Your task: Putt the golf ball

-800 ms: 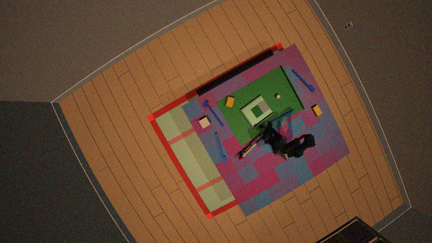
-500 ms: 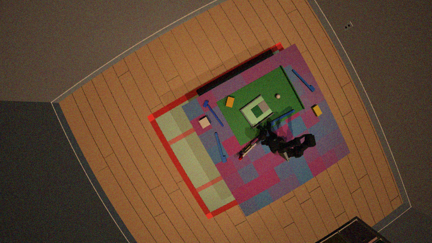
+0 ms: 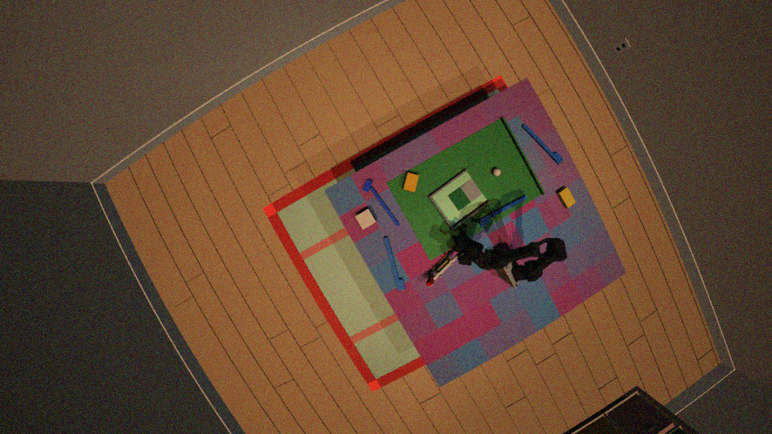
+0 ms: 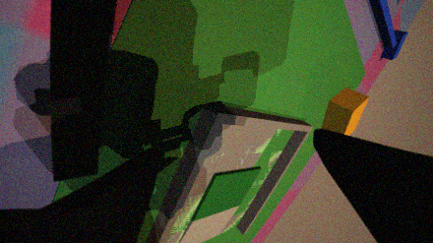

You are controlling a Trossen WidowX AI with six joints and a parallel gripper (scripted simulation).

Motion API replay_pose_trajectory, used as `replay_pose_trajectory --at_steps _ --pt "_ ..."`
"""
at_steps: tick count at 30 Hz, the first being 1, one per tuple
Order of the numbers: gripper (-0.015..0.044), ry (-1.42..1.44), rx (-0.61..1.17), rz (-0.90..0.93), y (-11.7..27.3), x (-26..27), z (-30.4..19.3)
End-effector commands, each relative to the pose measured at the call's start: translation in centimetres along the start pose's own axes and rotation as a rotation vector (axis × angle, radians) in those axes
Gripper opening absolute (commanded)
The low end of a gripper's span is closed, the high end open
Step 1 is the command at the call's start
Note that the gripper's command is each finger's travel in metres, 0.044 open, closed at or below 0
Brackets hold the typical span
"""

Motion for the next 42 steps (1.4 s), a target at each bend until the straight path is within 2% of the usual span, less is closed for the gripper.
replay_pose_trajectory --at_steps 1,9,29,42 --pt "0.044 -0.383 -0.392 0.296 1.9 -2.3 0.1" --pt "0.044 -0.484 -0.464 0.553 4.4 -1.3 0.1" --pt "0.044 -0.485 -0.464 0.556 4.3 -1.3 0.3" --pt "0.044 -0.485 -0.462 0.556 1.2 0.8 1.5"
Point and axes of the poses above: the point midway between the two fingers, 35 mm back from their tips, its own y axis back along the fingers, its own x axis across the jaws, z = x × y, the point moved 6 cm from there along y, back along the fingers, and after that the axes turned 3 degrees about y, right-handed, at the moved point
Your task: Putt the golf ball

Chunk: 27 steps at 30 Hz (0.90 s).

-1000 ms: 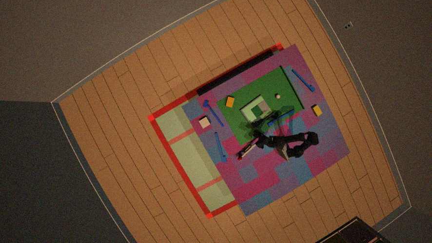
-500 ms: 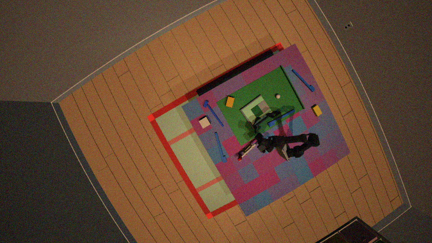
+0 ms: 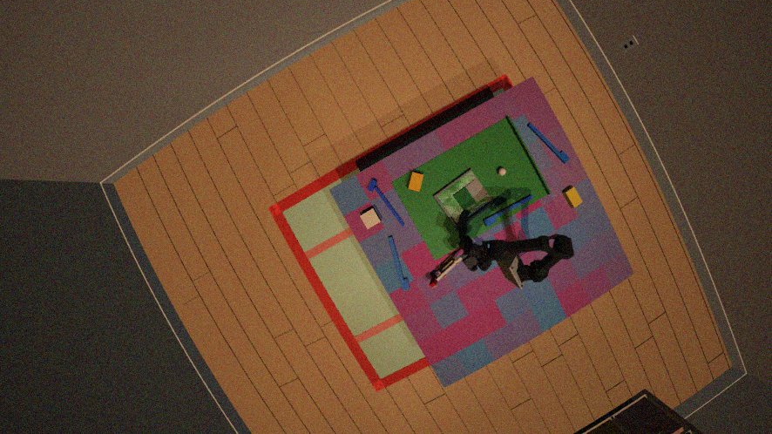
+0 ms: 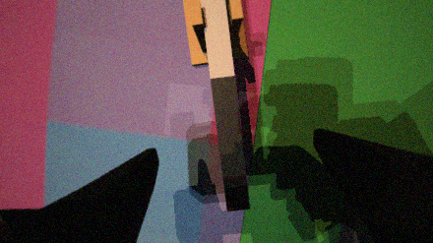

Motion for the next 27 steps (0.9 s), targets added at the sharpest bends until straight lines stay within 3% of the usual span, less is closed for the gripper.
replay_pose_trajectory --at_steps 1,26,27 --pt "0.044 0.002 0.009 0.006 -1.8 0.2 -0.6" --pt "0.044 0.002 0.011 0.007 -4.3 0.3 -1.3" --pt "0.0414 -0.003 0.004 0.004 -4.0 0.1 -1.2"
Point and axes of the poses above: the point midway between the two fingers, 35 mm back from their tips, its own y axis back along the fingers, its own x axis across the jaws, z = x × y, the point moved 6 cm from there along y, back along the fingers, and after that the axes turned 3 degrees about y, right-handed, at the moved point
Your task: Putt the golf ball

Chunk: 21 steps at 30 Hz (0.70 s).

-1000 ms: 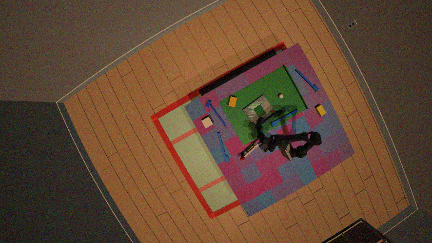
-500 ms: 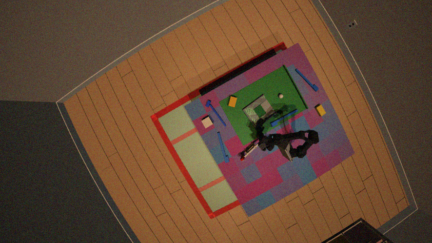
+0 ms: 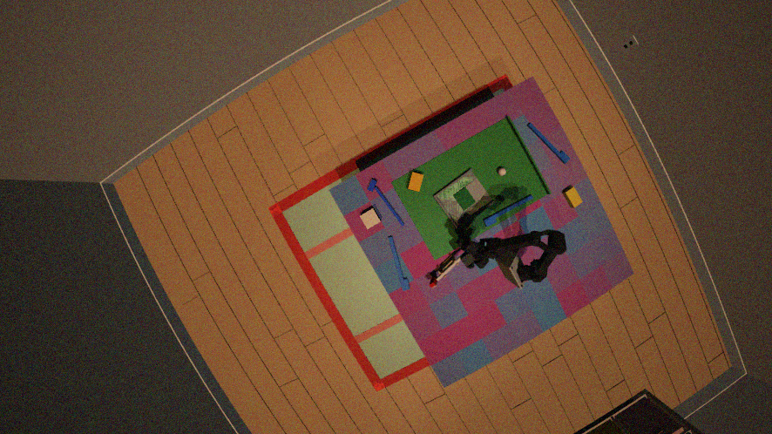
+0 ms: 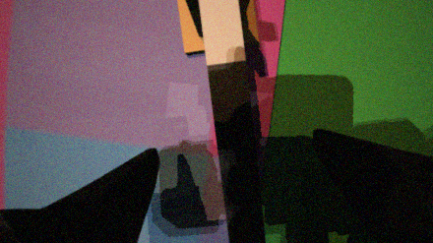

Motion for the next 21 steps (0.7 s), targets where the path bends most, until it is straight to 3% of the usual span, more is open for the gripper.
replay_pose_trajectory --at_steps 1,14,21 --pt "0.0387 0.0 0.0 -0.001 0.04 -0.02 0.01" --pt "0.0046 0.0 0.0 -0.001 0.04 -0.02 0.01" --pt "0.0 0.0 0.0 -0.001 0.17 -0.05 0.05"
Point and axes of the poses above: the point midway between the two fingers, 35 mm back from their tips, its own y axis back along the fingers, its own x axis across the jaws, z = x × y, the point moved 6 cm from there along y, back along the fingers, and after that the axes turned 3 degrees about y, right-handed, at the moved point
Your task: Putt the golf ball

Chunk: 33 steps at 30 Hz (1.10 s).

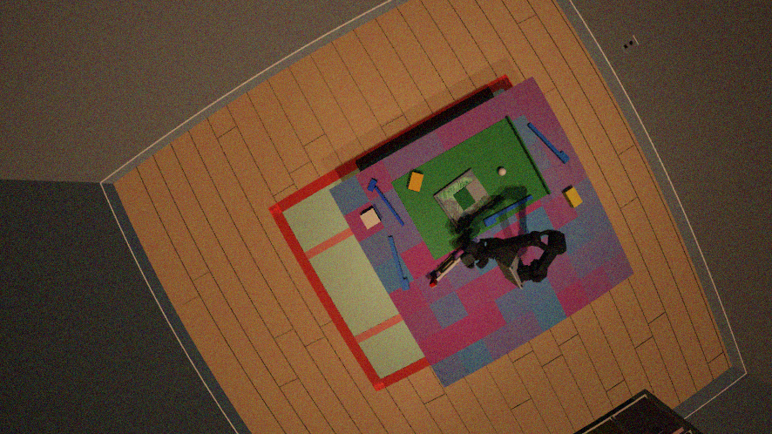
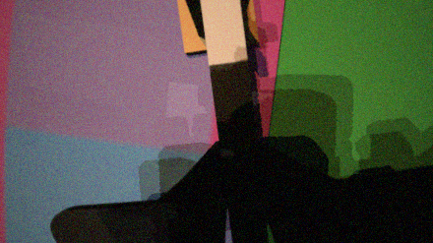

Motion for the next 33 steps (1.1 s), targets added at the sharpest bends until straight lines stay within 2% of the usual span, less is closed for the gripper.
replay_pose_trajectory --at_steps 1,14,18,22,33 --pt "0.0 0.0 -0.001 -0.001 0.4 -0.1 0.1" --pt "0.0 0.001 -0.006 0.0 9.2 -0.3 2.6" --pt "0.0 0.001 -0.005 0.0 9.7 -0.2 2.7" --pt "0.0 -0.024 0.0 -0.015 9.3 -0.8 1.8" --pt "0.0 -0.302 -0.009 -0.064 12.1 -4.1 -5.0"
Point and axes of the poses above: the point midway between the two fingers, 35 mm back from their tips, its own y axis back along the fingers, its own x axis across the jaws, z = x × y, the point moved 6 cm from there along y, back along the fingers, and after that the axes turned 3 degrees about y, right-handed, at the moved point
